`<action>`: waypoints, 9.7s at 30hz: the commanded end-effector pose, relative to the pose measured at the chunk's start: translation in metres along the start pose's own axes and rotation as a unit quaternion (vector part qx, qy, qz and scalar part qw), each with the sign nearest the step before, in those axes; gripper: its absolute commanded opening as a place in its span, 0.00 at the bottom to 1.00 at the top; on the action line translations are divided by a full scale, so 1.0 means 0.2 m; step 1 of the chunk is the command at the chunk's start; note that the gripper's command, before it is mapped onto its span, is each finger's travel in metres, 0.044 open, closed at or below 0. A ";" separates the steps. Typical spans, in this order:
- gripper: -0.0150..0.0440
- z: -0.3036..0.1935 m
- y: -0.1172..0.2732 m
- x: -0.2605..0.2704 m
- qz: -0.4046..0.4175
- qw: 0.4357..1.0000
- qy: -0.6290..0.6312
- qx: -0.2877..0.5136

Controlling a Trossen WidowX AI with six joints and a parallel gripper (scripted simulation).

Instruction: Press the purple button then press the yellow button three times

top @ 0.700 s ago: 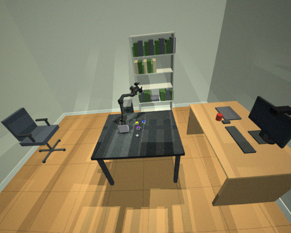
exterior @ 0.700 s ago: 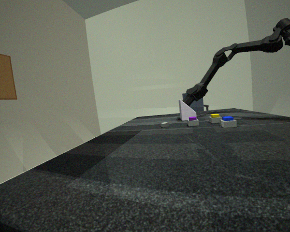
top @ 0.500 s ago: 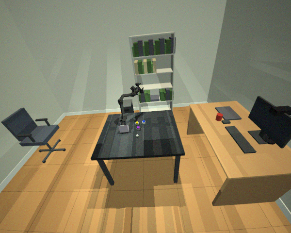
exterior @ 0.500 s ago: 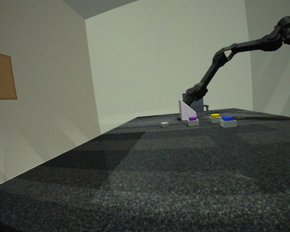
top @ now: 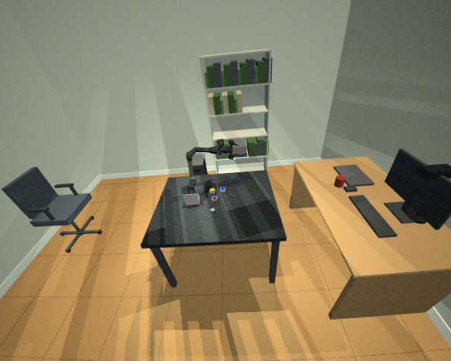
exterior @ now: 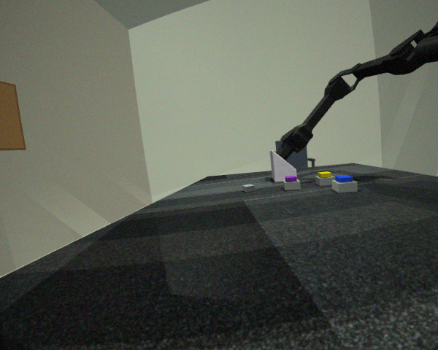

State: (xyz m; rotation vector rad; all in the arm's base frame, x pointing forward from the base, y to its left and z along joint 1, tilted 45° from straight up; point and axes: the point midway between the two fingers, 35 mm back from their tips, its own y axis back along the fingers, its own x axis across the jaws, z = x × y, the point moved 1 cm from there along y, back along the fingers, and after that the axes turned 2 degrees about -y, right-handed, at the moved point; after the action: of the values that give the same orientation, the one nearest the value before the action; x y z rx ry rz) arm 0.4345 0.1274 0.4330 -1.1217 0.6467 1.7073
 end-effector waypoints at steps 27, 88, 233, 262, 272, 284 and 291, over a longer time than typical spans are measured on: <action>0.93 -1.15 1.49 1.42 0.397 0.390 -0.686 0.469; 0.29 -0.99 1.43 1.87 0.393 0.336 -0.717 0.467; 0.29 -0.44 1.33 1.70 0.395 0.334 -0.719 0.465; 0.29 -0.47 1.35 1.61 0.394 0.334 -0.718 0.466; 0.29 -0.44 1.34 1.68 0.394 0.334 -0.718 0.466; 0.29 -0.44 1.33 1.70 0.395 0.334 -0.719 0.465; 0.29 -0.44 1.33 1.70 0.395 0.334 -0.719 0.465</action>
State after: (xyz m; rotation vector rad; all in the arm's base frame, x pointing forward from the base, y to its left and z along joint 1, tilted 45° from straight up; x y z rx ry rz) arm 0.1862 0.0944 0.0721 1.7939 0.6726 1.6869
